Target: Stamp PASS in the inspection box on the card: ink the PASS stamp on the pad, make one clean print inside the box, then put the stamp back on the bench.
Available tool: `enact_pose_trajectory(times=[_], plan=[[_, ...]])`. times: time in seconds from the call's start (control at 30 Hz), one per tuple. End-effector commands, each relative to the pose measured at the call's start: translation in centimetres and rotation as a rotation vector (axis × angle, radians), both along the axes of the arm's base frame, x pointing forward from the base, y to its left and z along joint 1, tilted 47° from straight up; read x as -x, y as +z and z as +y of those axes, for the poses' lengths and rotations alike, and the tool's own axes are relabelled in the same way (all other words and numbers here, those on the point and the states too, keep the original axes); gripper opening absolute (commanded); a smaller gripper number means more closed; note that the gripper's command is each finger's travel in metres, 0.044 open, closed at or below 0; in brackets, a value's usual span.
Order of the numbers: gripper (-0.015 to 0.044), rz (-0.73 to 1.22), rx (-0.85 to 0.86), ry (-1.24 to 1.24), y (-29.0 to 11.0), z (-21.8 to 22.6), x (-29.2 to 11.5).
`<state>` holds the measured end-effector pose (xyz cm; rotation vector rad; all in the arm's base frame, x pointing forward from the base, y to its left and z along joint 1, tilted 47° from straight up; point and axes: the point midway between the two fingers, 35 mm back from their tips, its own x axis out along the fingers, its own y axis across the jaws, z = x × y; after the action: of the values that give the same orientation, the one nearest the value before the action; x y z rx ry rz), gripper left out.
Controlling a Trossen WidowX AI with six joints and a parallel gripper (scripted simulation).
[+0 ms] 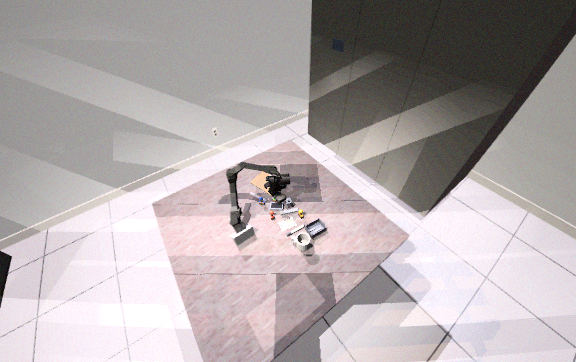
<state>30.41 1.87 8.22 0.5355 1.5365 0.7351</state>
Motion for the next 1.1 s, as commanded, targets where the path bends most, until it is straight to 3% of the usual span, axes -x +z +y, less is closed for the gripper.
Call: enact_pose_trajectory(times=[0.0, 1.07], plan=[[0.0000, 0.001, -0.002, -0.003, -0.2, 0.3, 0.0], [0.0000, 0.000, -0.002, -0.003, -1.6, 1.8, 0.2]])
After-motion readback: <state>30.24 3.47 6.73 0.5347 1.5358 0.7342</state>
